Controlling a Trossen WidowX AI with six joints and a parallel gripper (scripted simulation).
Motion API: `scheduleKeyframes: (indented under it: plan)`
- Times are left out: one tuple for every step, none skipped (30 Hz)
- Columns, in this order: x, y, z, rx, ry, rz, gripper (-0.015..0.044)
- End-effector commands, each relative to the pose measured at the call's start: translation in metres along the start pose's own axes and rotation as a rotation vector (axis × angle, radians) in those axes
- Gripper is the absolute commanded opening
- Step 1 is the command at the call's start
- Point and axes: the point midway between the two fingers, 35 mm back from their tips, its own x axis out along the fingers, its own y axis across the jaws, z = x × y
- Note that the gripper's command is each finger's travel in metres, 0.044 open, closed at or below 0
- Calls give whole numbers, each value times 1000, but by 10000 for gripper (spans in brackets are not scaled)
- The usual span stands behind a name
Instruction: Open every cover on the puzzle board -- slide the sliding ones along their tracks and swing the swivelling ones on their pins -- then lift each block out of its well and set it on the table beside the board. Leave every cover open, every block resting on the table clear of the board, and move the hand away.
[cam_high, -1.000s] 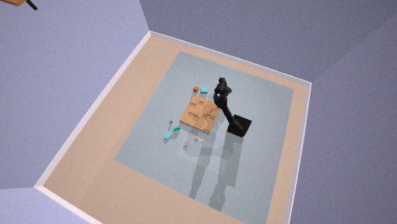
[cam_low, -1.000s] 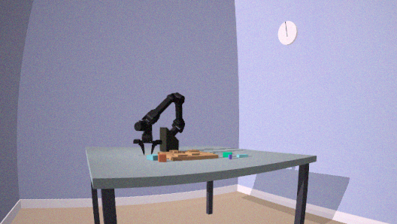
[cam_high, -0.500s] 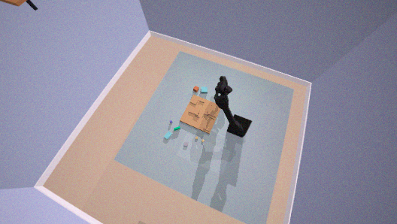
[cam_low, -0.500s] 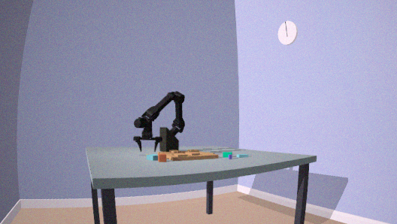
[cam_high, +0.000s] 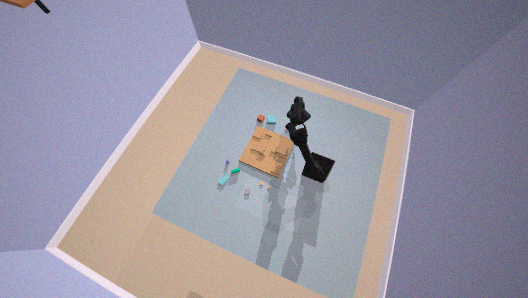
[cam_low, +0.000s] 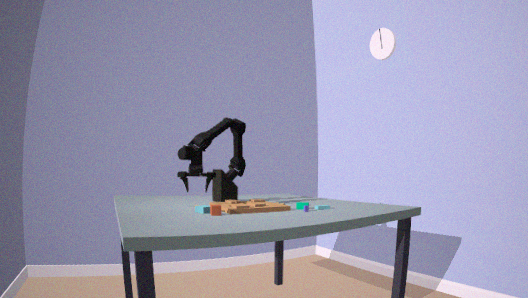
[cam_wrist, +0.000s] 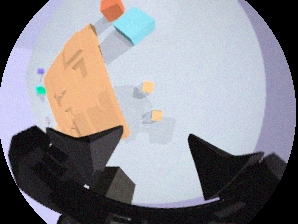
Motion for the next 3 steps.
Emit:
scheduleKeyframes:
  plan:
    - [-8,-1,1,-6,-1,-6,440]
    - [-9,-1,0,-2,-2,-7,440]
    - [-11,-4,0,11,-6,-12,440]
